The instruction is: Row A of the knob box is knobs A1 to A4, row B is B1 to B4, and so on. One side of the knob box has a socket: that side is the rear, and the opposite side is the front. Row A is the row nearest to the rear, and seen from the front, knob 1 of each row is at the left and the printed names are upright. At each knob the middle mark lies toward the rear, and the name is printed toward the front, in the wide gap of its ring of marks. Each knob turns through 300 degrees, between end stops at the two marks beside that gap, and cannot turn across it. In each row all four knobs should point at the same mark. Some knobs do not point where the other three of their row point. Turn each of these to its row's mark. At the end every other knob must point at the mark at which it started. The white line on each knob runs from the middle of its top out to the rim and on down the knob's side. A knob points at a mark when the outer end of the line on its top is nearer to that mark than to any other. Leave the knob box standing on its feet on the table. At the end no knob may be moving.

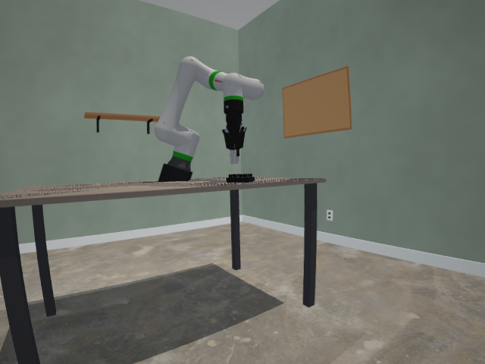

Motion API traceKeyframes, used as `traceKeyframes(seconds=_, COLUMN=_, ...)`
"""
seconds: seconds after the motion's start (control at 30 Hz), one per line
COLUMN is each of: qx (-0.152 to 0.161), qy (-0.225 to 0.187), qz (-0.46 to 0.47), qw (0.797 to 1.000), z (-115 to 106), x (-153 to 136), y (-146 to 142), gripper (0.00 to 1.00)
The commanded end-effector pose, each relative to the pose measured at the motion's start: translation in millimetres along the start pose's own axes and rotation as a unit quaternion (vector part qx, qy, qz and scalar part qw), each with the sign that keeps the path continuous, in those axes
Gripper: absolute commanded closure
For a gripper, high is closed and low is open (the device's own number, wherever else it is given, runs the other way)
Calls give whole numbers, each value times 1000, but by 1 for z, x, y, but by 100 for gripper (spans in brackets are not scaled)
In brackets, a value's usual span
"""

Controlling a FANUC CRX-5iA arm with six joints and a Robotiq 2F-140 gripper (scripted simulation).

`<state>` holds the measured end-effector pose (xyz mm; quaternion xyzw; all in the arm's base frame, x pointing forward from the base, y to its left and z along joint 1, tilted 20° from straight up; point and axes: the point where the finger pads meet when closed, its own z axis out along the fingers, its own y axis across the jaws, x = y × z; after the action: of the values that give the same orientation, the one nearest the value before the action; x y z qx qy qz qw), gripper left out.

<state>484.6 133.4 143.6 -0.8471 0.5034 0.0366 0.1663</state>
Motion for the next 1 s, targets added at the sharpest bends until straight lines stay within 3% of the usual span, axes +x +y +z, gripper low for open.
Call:
traceKeyframes(seconds=0.0, qx=0, qy=0, qz=0, qw=1000, z=0, x=0, y=0, gripper=88)
traceKeyframes(seconds=0.97, qx=0, qy=0, qz=0, qw=1000, z=11, x=0, y=0, gripper=88)
